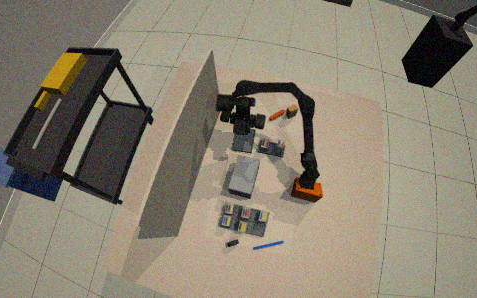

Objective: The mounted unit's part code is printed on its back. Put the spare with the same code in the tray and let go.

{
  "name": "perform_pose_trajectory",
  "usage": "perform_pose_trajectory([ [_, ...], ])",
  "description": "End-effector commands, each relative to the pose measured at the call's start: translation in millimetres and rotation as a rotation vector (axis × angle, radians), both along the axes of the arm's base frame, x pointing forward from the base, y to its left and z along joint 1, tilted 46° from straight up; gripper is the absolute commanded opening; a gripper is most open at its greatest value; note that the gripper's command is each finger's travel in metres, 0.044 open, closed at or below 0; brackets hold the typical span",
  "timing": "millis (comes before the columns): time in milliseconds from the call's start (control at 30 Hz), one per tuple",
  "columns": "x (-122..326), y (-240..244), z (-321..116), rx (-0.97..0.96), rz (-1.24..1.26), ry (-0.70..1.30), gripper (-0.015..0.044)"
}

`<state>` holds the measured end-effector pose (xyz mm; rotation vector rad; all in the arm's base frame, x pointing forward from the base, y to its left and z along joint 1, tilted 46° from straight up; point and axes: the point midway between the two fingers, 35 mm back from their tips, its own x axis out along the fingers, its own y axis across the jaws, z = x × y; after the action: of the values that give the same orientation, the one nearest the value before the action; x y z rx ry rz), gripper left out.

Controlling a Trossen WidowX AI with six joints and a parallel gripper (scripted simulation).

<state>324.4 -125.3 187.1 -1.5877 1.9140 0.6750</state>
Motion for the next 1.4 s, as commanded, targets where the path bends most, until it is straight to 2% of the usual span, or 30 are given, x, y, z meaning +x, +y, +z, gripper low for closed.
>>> perform_pose_trajectory([
  [0,-0.4,-3.0,-1.9,-0.003,0.003,0.000,0.0000],
  [1367,-1.9,-26.3,-24.8,0.001,0.001,-0.001,0.0000],
])
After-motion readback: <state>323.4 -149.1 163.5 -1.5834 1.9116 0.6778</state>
